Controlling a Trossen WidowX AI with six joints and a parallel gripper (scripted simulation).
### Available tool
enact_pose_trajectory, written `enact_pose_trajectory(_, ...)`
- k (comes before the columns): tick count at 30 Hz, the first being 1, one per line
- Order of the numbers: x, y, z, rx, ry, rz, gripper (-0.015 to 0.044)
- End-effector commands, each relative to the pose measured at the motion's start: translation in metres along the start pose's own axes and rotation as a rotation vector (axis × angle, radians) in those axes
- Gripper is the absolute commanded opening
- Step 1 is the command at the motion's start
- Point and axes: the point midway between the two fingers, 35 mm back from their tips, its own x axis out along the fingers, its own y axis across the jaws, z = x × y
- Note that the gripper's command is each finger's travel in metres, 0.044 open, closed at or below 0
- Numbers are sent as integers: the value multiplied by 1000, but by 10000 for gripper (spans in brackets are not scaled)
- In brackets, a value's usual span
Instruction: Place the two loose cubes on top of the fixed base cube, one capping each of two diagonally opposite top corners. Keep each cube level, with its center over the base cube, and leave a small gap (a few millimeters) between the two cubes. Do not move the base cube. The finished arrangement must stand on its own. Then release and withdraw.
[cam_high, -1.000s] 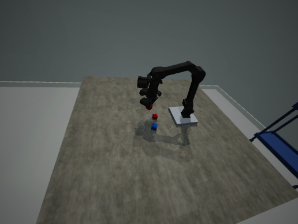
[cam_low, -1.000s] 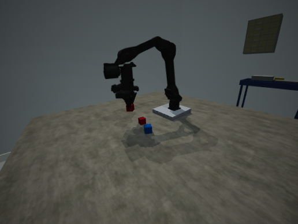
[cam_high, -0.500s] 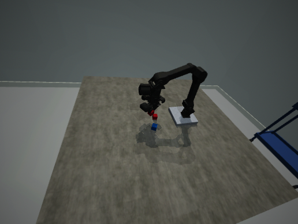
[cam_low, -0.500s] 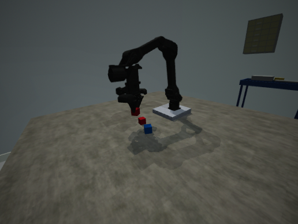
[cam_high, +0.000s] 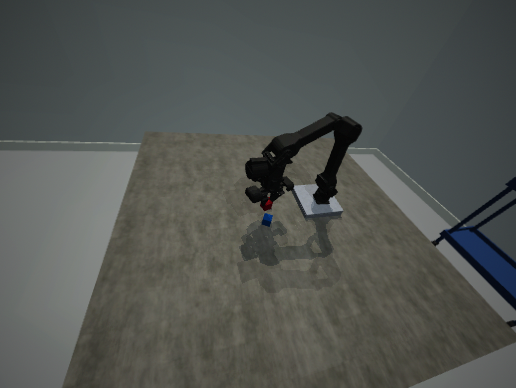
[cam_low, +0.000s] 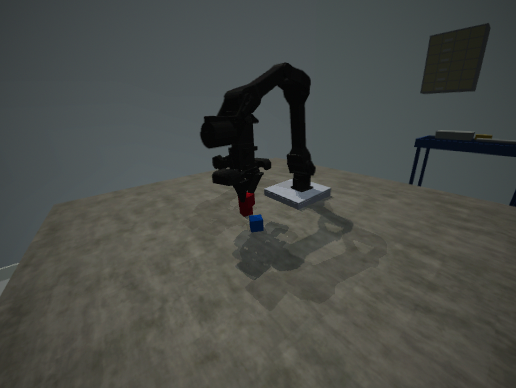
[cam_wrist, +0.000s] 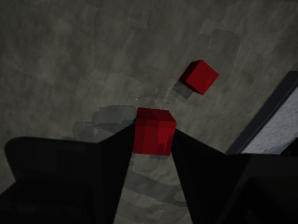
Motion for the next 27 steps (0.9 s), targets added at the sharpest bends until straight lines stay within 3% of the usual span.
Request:
enact_pose_trajectory(1, 3, -1, -9, 49, -4, -2, 105)
enact_pose_trajectory(14, 4, -1, -10, 51, -4, -2, 105)
enact_pose_trajectory(27, 29, -1, -10, 57, -4, -2, 105)
